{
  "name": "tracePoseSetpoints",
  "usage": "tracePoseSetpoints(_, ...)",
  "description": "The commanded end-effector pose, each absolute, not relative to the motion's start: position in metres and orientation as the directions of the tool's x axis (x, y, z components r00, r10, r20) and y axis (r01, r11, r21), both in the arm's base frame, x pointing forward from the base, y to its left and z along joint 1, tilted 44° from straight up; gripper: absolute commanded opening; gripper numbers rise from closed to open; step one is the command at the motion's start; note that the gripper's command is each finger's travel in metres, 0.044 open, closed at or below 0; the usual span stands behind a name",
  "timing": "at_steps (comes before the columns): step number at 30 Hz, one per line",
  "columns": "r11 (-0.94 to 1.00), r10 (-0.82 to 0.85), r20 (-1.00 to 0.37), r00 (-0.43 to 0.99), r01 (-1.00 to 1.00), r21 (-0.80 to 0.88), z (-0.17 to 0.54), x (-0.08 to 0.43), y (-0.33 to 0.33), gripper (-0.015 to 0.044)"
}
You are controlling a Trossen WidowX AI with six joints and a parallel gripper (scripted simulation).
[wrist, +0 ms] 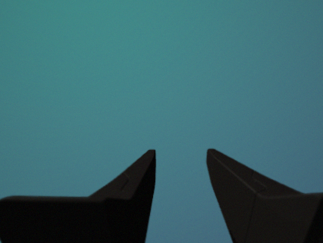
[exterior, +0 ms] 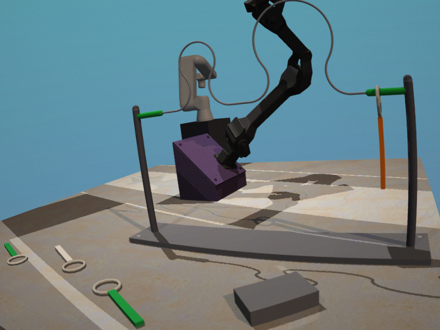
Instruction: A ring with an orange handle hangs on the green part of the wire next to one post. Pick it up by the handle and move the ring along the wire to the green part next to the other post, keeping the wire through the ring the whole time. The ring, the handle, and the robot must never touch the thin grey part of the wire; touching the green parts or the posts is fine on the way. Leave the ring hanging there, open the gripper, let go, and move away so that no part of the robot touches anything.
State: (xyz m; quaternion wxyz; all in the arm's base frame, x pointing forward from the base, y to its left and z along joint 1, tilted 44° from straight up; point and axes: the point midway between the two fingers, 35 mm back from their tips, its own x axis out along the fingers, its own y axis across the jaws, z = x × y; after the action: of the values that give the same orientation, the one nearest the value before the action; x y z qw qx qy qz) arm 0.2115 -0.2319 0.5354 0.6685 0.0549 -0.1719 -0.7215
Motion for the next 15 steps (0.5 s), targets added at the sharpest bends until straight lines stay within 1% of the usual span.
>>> tracePoseSetpoints(1,0.094,-0.987,0.161,0.031,0.911,0.402,0.537,0.243,-0.205,0.016)
tracePoseSetpoints(8,0.282,-0.959,0.171,0.226,0.813,0.509,0.538,0.283,-0.156,0.016)
tracePoseSetpoints(15,0.43,-0.893,0.182,0.411,0.667,0.608,0.539,0.313,-0.1,0.016)
